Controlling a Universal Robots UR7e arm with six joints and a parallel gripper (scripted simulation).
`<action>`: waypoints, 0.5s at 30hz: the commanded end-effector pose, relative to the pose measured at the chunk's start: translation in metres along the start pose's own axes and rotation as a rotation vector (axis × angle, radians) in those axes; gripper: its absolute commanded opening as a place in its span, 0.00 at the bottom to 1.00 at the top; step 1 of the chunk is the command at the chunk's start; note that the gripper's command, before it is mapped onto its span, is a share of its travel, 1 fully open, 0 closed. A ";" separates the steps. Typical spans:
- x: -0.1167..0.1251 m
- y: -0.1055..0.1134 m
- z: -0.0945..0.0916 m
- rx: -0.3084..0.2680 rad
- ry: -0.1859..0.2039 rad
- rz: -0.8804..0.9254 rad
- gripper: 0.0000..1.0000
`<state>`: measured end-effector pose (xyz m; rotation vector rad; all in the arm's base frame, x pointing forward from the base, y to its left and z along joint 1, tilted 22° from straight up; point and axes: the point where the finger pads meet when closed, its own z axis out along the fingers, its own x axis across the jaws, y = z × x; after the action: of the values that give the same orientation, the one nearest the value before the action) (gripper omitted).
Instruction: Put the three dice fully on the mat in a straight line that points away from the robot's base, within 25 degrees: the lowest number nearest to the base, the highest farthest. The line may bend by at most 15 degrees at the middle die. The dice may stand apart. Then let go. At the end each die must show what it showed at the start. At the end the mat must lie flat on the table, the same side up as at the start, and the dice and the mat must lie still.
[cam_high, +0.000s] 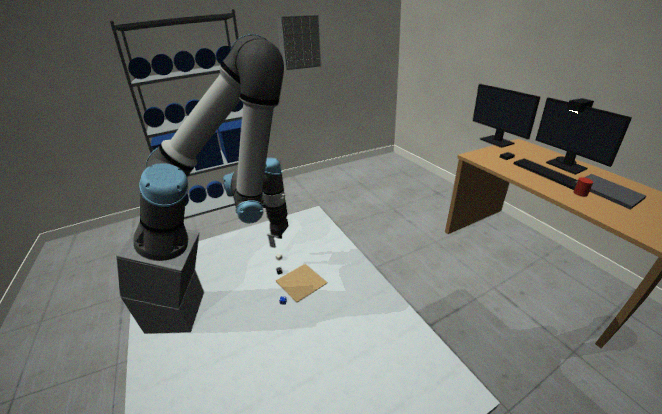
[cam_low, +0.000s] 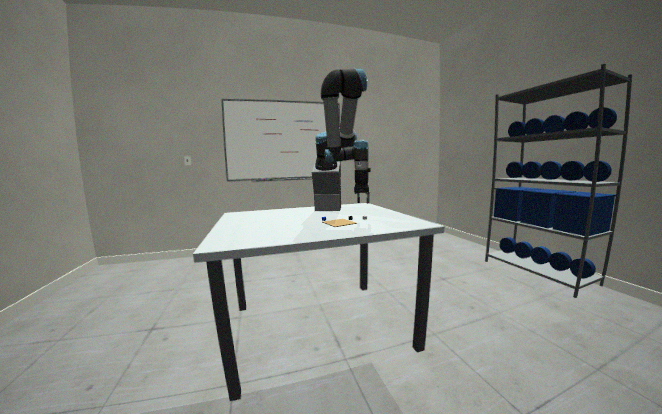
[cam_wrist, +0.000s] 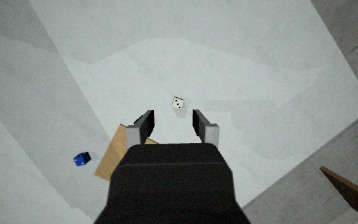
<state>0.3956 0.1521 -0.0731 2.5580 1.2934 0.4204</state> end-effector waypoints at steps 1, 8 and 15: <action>0.000 0.000 -0.013 0.000 0.000 0.000 1.00; 0.000 0.000 -0.033 0.000 0.000 0.000 1.00; 0.000 0.000 -0.045 0.000 0.000 0.000 1.00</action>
<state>0.3816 0.1554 -0.0375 2.5581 1.2934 0.4201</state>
